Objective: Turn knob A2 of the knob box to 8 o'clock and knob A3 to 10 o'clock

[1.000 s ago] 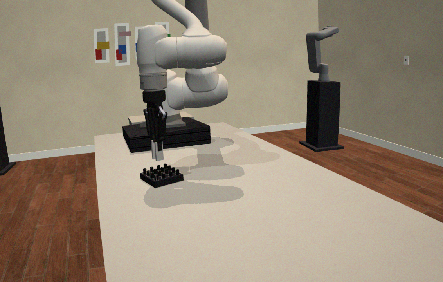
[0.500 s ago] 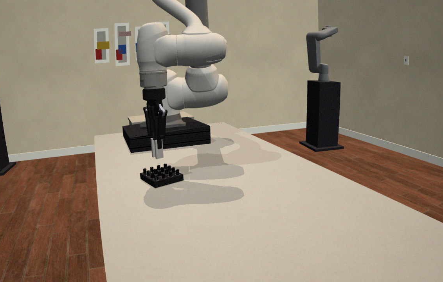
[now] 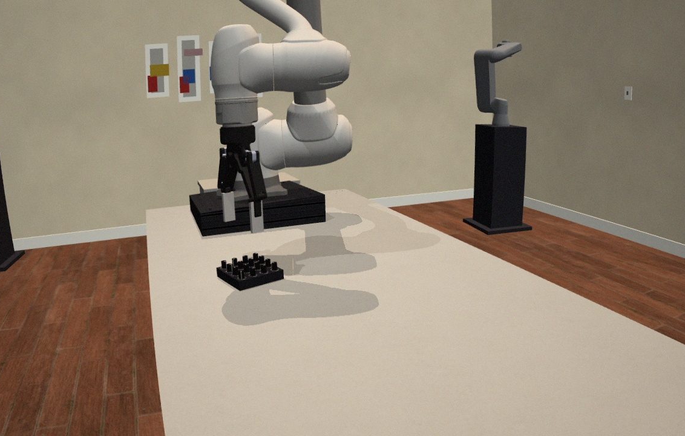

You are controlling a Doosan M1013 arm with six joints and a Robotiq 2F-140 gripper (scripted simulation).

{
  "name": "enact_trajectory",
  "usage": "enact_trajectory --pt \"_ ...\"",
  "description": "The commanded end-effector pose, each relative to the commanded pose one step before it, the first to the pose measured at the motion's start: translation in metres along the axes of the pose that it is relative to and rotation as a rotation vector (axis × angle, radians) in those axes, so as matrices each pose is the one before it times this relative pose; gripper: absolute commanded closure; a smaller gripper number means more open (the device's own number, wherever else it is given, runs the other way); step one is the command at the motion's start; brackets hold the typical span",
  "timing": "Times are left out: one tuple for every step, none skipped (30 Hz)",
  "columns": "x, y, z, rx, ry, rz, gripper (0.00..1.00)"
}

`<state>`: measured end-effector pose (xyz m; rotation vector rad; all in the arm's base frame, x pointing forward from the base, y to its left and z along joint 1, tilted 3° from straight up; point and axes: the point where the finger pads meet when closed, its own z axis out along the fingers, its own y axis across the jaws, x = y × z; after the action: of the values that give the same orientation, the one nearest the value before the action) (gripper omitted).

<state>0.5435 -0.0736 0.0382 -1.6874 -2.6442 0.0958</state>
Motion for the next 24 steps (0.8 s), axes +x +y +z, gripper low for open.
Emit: enact_trajectory --pt "0.00001 -0.00002 -0.00646 -0.0001 0.00003 -0.00008 0.0" --pt "0.0 0.0 -0.00558 0.0 0.0 0.0 0.0" --pt "0.0 0.0 -0.00588 0.0 0.0 0.0 0.0" --pt "0.0 0.0 -0.00609 0.0 0.0 0.0 0.0" --pt "0.0 0.0 -0.0062 0.0 0.0 0.0 0.0" --pt "0.0 0.0 -0.00619 0.0 0.0 0.0 0.0" --pt "0.0 0.0 -0.00608 0.0 0.0 0.0 0.0" --pt "0.0 0.0 -0.00586 0.0 0.0 0.0 0.0" --pt "0.0 0.0 -0.00552 0.0 0.0 0.0 0.0" --pt "0.0 0.0 -0.00508 0.0 0.0 0.0 0.0" --pt "0.0 0.0 -0.00453 0.0 0.0 0.0 0.0" --pt "0.0 0.0 -0.00389 0.0 0.0 0.0 0.0" --pt "0.0 0.0 -0.00319 0.0 0.0 0.0 0.0" --pt "0.0 0.0 -0.00249 0.0 0.0 0.0 0.0" --pt "0.0 0.0 -0.00181 0.0 0.0 0.0 0.0" --pt "0.0 0.0 0.0 0.0 0.0 0.0 0.0" --pt "0.0 0.0 0.0 0.0 0.0 0.0 0.0" --pt "0.0 0.0 -0.00118 0.0 0.0 0.0 0.0" --pt "0.0 0.0 -0.00065 0.0 0.0 0.0 0.0" --pt "0.0 0.0 -0.00026 0.0 0.0 0.0 0.0" --pt "0.0 0.0 -0.00004 0.0 0.0 0.0 0.0" --pt "0.0 0.0 0.0 0.0 0.0 0.0 0.0" --pt "0.0 0.0 0.0 0.0 0.0 0.0 0.0" --pt "0.0 0.0 0.0 0.0 0.0 0.0 0.0"
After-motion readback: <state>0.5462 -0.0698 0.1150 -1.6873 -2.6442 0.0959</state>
